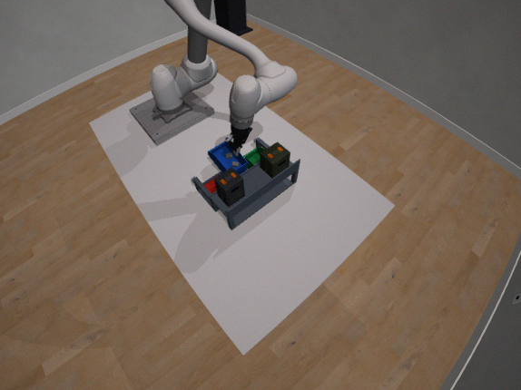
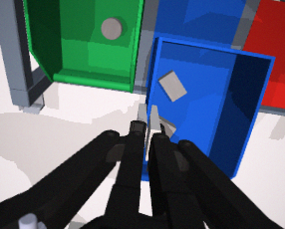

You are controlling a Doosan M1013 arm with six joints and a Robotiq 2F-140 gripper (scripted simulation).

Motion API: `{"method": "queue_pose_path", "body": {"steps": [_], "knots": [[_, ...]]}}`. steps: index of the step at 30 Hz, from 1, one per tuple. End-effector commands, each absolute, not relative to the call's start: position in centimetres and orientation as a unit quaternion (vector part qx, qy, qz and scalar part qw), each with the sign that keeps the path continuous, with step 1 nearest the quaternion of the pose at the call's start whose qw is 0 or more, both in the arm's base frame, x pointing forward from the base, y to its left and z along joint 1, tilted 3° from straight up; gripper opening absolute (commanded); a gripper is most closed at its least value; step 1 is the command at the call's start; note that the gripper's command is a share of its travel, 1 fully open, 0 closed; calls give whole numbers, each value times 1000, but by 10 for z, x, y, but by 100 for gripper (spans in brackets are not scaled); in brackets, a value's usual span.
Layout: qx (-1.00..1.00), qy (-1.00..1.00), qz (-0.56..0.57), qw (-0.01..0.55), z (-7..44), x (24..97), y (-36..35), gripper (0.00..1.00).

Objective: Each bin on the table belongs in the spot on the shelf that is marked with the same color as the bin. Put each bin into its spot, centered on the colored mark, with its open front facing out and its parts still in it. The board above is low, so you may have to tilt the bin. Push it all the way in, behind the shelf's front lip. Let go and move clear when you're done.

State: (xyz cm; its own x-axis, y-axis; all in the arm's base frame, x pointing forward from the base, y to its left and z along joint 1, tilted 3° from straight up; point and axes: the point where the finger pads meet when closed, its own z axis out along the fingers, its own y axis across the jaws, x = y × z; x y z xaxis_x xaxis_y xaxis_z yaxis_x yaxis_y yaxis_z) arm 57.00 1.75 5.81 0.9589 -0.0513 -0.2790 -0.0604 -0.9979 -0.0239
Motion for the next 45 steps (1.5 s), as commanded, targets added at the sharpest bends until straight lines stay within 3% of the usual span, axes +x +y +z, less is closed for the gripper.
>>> {"method": "queue_pose_path", "body": {"steps": [1, 45], "knots": [[-990, 28, 140, 16, 58, 570, 18, 10], [-990, 28, 140, 16, 45, 570, 18, 10]]}}
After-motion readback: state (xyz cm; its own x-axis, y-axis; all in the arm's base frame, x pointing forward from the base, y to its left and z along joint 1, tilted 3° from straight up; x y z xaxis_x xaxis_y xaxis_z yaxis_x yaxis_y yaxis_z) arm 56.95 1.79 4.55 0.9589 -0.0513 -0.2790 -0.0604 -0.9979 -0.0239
